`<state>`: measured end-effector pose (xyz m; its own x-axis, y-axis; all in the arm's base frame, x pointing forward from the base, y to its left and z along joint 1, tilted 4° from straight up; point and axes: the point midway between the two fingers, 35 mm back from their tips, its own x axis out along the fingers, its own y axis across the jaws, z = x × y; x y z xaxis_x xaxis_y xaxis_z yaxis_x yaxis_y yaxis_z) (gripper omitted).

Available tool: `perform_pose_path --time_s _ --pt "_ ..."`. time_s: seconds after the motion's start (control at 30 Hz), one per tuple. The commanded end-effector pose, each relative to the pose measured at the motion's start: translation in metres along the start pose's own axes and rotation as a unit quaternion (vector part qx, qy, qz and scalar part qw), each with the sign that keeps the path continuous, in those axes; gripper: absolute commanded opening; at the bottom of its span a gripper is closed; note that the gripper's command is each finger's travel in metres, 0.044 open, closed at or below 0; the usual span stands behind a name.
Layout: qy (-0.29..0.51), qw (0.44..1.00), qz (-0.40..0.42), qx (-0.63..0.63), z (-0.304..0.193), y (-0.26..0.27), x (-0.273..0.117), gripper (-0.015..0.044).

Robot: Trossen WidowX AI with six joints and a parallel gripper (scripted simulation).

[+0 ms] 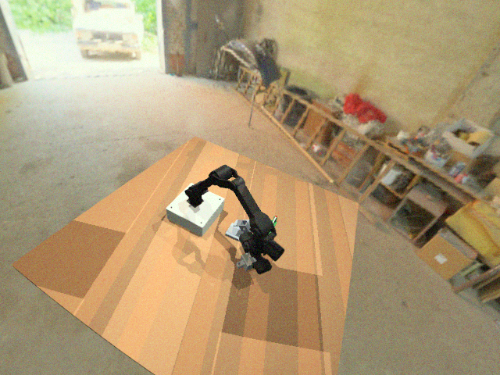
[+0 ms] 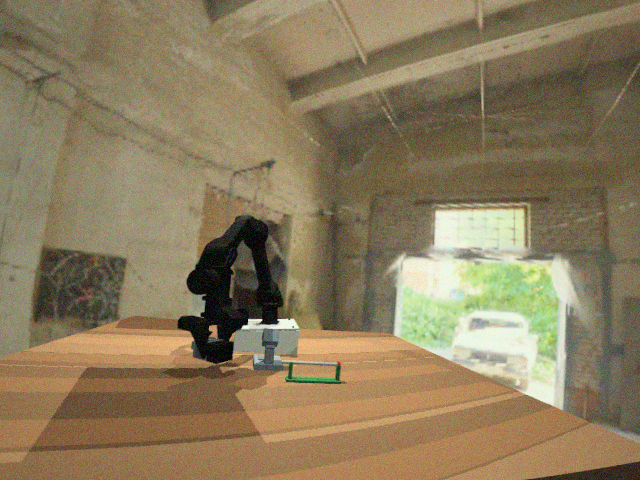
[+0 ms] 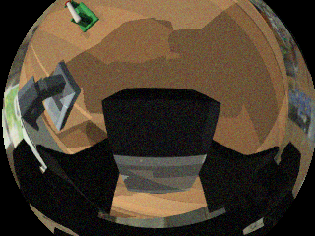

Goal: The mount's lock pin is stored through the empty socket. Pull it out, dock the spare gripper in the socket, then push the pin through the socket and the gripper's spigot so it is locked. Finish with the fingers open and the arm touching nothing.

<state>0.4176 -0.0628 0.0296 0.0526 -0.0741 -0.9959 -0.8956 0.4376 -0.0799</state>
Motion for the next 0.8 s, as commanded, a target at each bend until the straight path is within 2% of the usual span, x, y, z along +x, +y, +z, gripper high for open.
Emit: perform_pose_path --time_s 0.0,0.77 --pt "-0.002 0.999 -0.006 -0.046 0.0002 -0.0008 -0.0038 0.0" --pt "0.0 0.946 -0.006 -0.325 -0.0014 0.0047 -0.0045 0.0"
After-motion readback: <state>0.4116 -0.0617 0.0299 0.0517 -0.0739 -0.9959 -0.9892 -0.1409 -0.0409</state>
